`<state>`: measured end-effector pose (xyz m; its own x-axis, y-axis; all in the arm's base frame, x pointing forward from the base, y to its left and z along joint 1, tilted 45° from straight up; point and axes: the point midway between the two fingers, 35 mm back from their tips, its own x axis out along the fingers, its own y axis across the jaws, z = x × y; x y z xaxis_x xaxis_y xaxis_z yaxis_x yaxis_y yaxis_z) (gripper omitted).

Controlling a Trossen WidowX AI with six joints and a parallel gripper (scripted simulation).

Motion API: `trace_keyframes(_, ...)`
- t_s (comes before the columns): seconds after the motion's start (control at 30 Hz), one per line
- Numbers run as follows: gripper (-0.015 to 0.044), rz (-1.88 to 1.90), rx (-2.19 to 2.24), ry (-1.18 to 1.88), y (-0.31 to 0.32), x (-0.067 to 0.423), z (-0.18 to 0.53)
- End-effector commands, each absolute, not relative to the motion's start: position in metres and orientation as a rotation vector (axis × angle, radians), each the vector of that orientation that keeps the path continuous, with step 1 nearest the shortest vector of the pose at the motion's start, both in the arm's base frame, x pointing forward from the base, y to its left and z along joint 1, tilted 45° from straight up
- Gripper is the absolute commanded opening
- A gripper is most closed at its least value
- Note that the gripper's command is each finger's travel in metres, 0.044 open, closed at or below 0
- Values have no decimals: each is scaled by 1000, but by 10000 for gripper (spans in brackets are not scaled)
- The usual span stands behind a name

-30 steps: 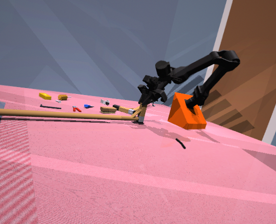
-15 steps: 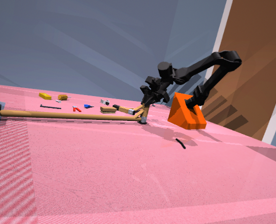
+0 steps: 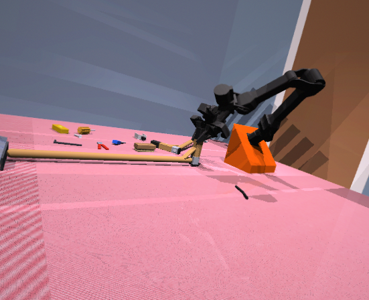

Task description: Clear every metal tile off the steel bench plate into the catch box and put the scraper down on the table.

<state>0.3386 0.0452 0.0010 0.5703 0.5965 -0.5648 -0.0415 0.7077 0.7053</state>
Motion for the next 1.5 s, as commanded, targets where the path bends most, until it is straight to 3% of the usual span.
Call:
trace_keyframes(0.0, 0, 414, 698, 882, 43, 335, 4)
trace_keyframes(1.47, 0, 410, 703, 893, 46, 315, 1)
